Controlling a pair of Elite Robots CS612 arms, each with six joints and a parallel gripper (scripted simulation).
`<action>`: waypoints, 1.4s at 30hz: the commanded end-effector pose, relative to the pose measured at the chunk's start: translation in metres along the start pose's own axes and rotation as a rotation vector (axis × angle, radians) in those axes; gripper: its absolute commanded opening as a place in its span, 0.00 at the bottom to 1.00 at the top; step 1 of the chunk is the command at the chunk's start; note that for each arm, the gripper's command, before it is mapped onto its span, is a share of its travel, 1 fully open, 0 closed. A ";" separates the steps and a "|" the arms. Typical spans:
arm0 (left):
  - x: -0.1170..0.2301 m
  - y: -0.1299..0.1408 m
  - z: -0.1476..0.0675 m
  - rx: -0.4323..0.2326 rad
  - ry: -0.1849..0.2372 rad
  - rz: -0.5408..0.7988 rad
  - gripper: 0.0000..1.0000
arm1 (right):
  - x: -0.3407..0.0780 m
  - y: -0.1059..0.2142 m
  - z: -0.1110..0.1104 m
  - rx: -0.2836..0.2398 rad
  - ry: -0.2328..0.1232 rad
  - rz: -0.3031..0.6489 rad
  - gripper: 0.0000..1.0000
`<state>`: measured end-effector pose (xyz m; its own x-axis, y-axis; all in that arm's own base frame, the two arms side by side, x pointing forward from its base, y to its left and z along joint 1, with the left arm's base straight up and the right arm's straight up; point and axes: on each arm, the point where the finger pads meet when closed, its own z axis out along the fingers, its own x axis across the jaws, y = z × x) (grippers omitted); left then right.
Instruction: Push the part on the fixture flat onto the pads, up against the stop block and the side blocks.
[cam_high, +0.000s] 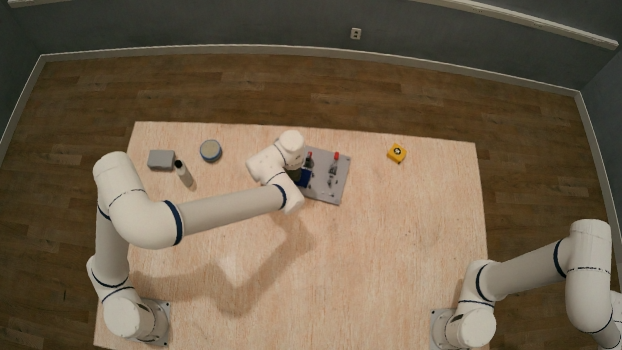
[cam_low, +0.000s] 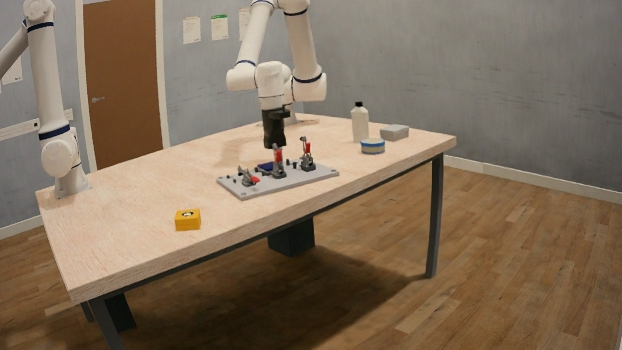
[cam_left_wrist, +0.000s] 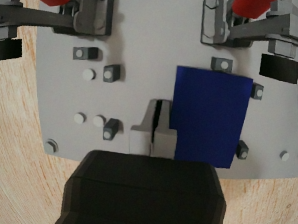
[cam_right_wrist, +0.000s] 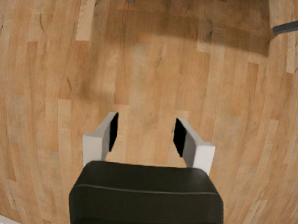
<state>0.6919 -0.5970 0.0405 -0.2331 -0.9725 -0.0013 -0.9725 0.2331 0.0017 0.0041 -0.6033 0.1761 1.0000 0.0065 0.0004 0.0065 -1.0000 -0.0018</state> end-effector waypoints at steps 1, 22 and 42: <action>0.001 -0.001 -0.001 0.002 0.001 0.000 0.00 | 0.000 0.001 -0.001 -0.002 0.000 0.000 1.00; 0.005 -0.001 -0.001 0.002 0.001 0.000 0.00 | 0.000 0.001 -0.001 -0.002 0.000 0.000 1.00; 0.007 -0.001 -0.001 0.002 0.001 0.000 0.00 | 0.000 0.001 -0.001 -0.002 0.000 0.000 1.00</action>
<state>0.6908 -0.6018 0.0405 -0.2331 -0.9725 -0.0013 -0.9725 0.2331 0.0018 0.0041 -0.6033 0.1761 1.0000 0.0065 0.0004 0.0065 -1.0000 -0.0018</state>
